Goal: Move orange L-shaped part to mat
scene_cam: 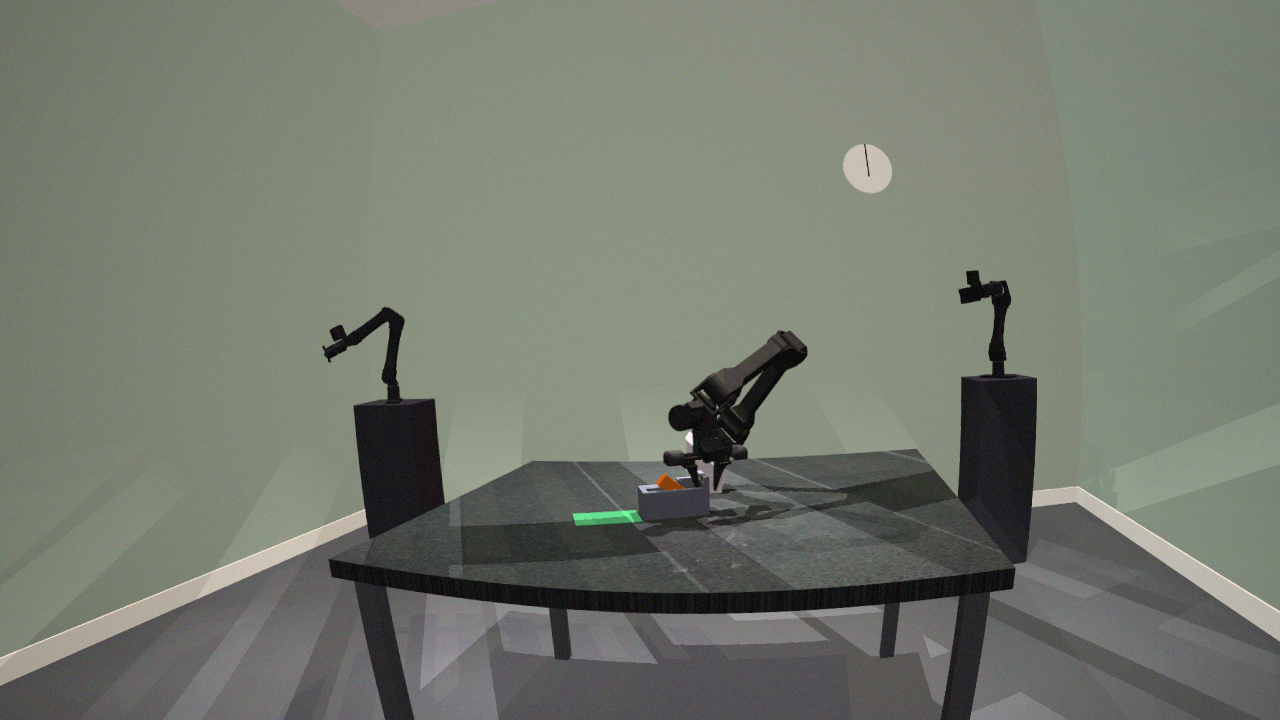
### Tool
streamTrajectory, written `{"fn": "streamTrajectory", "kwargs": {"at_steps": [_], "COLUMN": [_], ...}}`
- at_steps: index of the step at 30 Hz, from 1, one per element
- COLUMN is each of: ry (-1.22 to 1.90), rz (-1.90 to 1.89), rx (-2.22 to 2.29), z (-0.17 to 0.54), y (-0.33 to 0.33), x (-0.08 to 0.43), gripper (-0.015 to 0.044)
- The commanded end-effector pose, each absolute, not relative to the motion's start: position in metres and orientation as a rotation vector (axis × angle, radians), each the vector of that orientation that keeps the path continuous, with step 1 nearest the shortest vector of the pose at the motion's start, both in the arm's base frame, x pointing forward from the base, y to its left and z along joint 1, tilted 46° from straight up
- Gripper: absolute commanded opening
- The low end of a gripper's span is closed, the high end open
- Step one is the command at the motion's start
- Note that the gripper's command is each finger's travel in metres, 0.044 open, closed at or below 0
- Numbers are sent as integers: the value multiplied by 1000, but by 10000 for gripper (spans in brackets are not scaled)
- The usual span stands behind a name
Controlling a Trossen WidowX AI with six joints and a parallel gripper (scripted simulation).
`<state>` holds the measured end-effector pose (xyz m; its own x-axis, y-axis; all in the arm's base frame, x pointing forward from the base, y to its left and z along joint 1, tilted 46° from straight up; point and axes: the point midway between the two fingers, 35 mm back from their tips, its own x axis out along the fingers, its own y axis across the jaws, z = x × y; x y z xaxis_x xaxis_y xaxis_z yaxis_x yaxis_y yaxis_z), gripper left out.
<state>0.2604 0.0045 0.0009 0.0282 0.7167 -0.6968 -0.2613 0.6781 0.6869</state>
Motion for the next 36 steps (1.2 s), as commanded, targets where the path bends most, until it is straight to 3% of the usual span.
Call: {"fn": "streamTrajectory", "kwargs": {"at_steps": [1,9,36], "ry": [1340,1342,1342], "rz": [782,781,783], "rx": [415,414,419], "z": [9,60,60], "y": [-7,-73,-71], "x": [262,261,261], "gripper": [180,180,180]}}
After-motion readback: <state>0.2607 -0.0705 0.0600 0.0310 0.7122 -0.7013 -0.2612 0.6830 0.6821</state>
